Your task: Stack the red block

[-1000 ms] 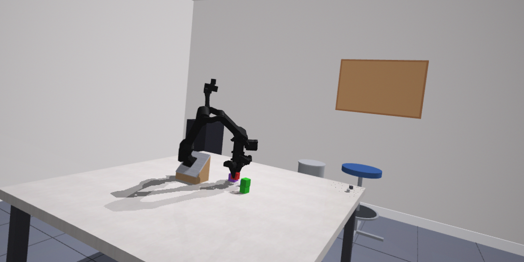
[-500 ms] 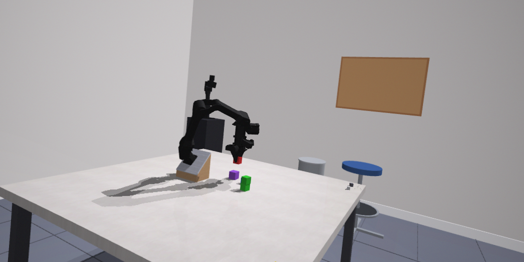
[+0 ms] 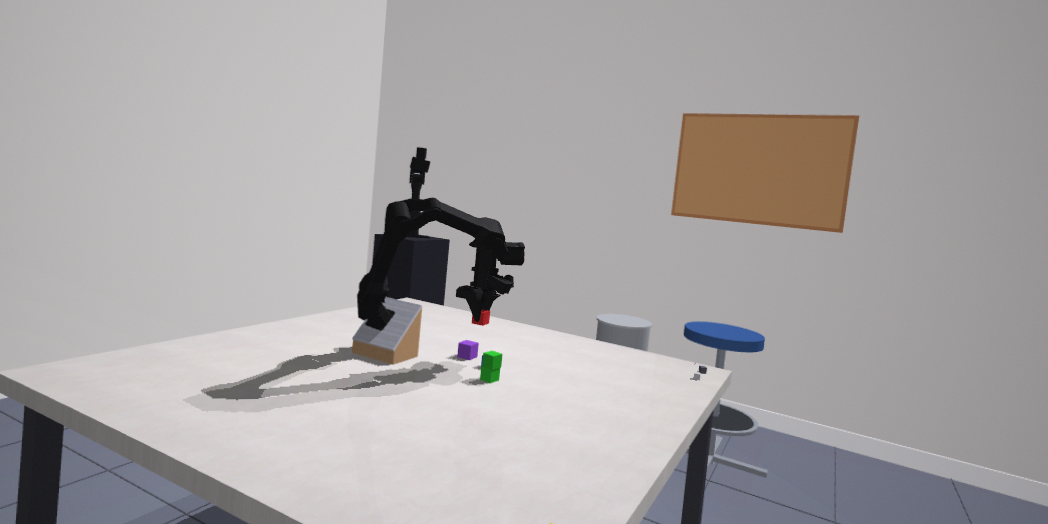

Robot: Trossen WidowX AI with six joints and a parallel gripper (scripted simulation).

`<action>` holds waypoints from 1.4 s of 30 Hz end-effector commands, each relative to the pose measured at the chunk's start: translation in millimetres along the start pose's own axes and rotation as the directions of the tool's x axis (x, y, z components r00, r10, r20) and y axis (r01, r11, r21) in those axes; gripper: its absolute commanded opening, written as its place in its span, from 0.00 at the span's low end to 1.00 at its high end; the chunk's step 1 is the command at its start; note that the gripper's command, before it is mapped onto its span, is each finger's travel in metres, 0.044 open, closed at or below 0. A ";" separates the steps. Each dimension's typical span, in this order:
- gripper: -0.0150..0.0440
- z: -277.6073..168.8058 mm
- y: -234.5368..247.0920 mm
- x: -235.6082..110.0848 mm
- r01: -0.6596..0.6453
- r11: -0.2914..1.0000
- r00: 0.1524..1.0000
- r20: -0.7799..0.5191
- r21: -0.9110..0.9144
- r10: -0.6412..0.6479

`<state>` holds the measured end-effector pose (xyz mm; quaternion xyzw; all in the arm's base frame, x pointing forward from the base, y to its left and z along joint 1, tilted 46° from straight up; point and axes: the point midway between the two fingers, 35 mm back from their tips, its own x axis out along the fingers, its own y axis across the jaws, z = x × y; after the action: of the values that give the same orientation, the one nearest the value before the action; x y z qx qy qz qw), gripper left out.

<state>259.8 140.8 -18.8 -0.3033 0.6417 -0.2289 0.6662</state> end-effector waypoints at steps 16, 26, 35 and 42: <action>0.25 82.7 -70.9 2.6 0.012 1.000 1.000 0.002 0.009 -0.012; 0.25 82.7 -71.4 25.3 0.012 1.000 1.000 0.003 0.009 -0.012; 0.25 84.4 -72.9 49.3 0.014 1.000 1.000 0.003 0.009 -0.014; 0.25 84.4 -72.9 49.7 0.014 1.000 1.000 0.003 0.009 -0.014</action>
<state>353.4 64.6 -3.2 -0.3012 0.6378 -0.2369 0.6681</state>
